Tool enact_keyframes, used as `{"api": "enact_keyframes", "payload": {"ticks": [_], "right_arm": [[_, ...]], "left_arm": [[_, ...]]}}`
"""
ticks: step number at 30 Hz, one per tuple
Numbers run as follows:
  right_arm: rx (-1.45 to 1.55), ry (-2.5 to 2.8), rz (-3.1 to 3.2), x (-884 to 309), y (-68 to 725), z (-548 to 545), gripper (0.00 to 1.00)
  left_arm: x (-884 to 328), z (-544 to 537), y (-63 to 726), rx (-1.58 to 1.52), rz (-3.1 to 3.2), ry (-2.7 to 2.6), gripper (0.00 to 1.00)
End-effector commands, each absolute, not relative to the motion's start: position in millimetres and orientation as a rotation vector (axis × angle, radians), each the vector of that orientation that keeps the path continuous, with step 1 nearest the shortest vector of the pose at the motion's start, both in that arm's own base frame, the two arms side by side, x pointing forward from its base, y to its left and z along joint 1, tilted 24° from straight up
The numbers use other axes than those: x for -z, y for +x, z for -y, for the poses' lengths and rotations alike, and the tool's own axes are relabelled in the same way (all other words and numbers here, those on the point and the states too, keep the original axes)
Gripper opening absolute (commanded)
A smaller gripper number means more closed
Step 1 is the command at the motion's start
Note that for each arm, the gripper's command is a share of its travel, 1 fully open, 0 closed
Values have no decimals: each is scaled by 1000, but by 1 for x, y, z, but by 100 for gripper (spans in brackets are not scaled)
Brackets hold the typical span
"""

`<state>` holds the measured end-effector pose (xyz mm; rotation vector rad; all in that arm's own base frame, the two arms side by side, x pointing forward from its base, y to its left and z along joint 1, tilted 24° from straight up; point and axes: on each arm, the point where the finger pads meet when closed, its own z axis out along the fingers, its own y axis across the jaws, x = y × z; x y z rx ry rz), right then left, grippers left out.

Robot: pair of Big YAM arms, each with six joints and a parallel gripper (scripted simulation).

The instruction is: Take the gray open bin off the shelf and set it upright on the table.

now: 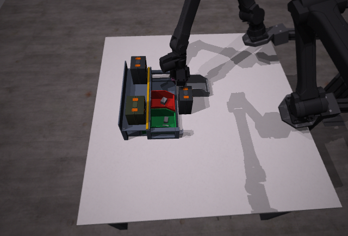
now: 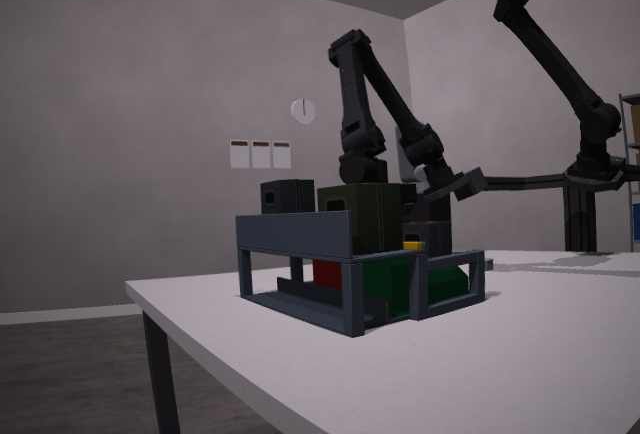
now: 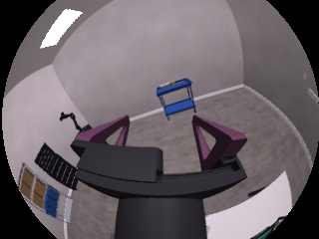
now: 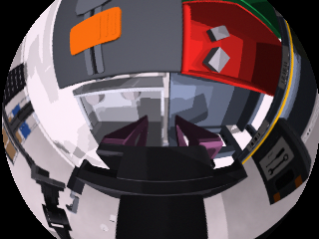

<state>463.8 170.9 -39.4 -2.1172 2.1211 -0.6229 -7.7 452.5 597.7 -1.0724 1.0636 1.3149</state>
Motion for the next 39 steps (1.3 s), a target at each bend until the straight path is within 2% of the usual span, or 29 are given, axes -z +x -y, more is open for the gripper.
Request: {"api": "enact_keyframes", "payload": {"ticks": [1, 39], "right_arm": [[624, -2116, -2121, 48, 465, -175, 43], [623, -2120, -2122, 50, 463, -174, 43]], "left_arm": [[-610, -446, -13, -1334, -1025, -1057, 100], [-610, -446, -13, -1334, -1025, -1057, 100]]}}
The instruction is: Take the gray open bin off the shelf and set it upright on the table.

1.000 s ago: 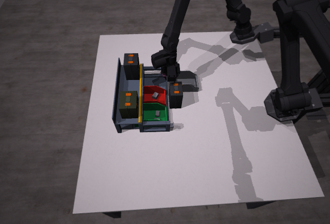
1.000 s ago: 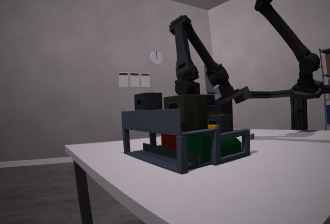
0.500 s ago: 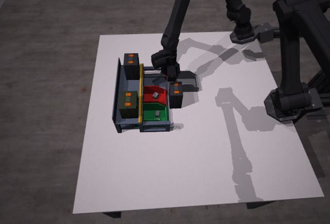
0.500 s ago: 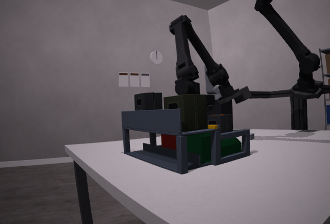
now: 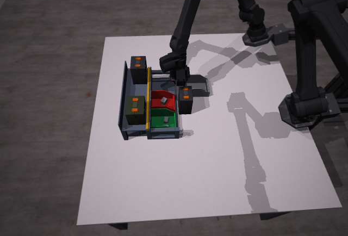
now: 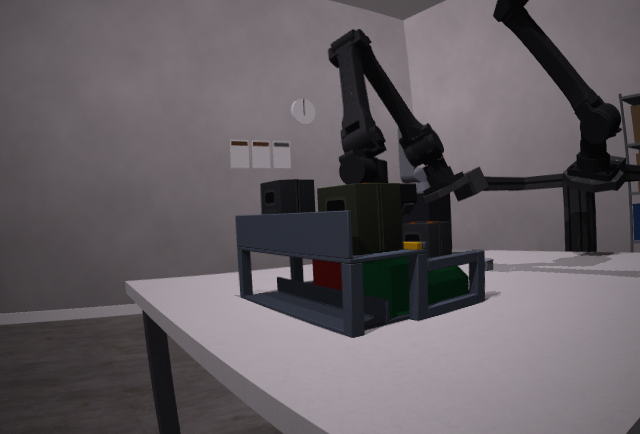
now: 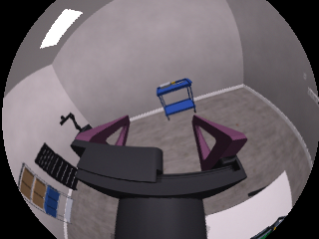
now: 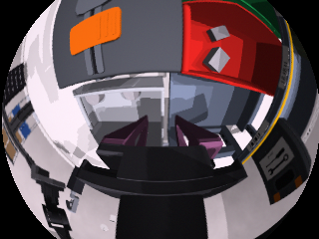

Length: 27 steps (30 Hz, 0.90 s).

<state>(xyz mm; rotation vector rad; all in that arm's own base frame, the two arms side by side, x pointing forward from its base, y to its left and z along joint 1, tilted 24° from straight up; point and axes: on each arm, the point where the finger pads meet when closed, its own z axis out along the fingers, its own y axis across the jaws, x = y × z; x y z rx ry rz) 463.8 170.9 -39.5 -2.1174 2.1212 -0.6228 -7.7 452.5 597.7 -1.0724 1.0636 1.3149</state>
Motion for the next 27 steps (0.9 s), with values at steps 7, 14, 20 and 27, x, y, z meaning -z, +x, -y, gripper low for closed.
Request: {"api": "enact_keyframes", "payload": {"ticks": [7, 14, 20, 27], "right_arm": [[623, -2124, -2117, 49, 461, -177, 43], [626, -2109, -2115, 27, 459, -177, 43], [628, -2098, -2115, 19, 461, -179, 43], [627, -2103, -2103, 4, 455, -187, 43]], "left_arm": [[-610, -446, -13, -1334, -1025, -1057, 100], [-610, -446, -13, -1334, -1025, -1057, 100], [-610, -446, -13, -1334, -1025, -1057, 100], [-610, -446, -13, -1334, -1025, -1057, 100]]}}
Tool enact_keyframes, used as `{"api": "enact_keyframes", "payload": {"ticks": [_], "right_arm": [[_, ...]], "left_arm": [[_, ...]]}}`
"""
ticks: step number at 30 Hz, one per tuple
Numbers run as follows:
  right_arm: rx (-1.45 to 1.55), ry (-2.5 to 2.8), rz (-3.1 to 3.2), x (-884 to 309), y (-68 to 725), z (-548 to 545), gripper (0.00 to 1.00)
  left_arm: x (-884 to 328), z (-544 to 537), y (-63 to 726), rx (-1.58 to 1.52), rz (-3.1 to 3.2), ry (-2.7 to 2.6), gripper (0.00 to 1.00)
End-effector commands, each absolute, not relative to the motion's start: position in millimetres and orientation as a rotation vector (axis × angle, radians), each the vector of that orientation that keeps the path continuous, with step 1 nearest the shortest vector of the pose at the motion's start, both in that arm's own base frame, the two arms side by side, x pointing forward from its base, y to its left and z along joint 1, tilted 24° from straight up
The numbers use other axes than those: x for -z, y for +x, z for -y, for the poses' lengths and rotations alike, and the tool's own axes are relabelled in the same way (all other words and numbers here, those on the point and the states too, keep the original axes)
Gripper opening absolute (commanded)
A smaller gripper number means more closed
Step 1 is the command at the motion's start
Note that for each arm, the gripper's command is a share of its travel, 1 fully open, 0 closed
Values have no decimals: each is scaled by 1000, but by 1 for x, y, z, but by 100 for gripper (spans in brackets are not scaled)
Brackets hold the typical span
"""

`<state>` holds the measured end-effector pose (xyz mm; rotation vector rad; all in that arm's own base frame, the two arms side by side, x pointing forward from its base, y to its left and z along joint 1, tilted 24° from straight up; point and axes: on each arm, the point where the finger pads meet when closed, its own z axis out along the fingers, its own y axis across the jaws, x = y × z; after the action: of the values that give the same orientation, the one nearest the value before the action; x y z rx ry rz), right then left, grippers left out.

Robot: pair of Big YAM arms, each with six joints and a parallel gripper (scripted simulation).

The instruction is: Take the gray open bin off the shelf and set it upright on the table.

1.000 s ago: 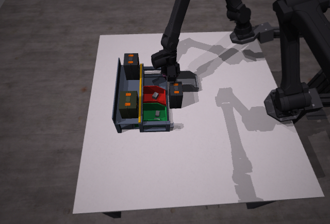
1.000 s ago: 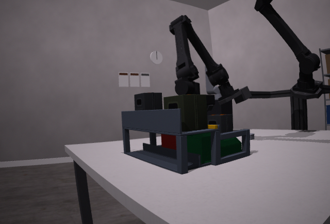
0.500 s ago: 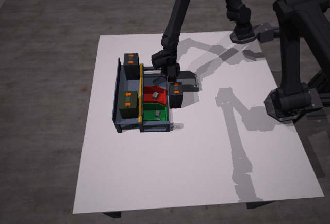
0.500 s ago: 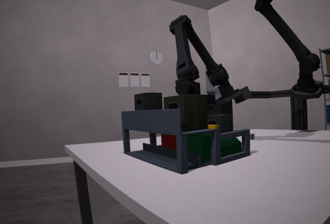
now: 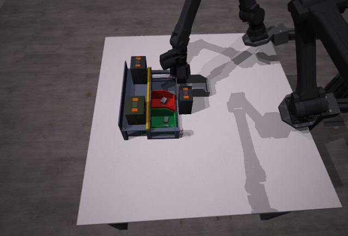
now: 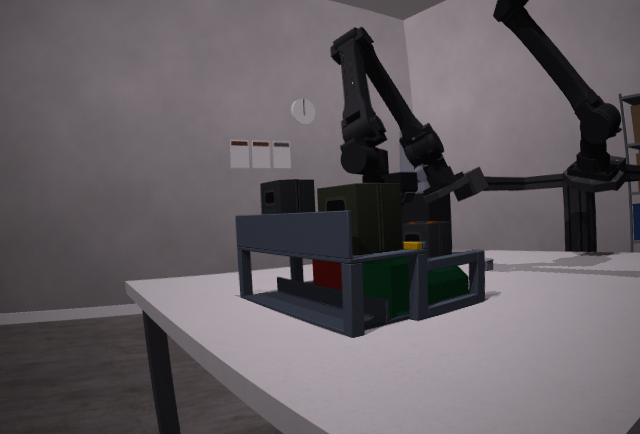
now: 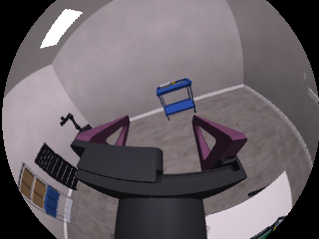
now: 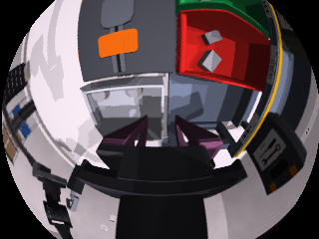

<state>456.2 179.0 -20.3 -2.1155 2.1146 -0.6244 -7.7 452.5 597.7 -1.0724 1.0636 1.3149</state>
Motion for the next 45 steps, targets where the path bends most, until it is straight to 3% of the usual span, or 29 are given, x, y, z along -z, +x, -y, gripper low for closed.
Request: {"api": "enact_keyframes", "payload": {"ticks": [1, 45], "right_arm": [[628, -2097, -2108, 2, 456, -186, 43], [630, -2086, -2100, -50, 444, -198, 43]], "left_arm": [[-610, -446, -13, -1334, -1025, -1057, 100], [-610, -446, -13, -1334, -1025, -1057, 100]]}}
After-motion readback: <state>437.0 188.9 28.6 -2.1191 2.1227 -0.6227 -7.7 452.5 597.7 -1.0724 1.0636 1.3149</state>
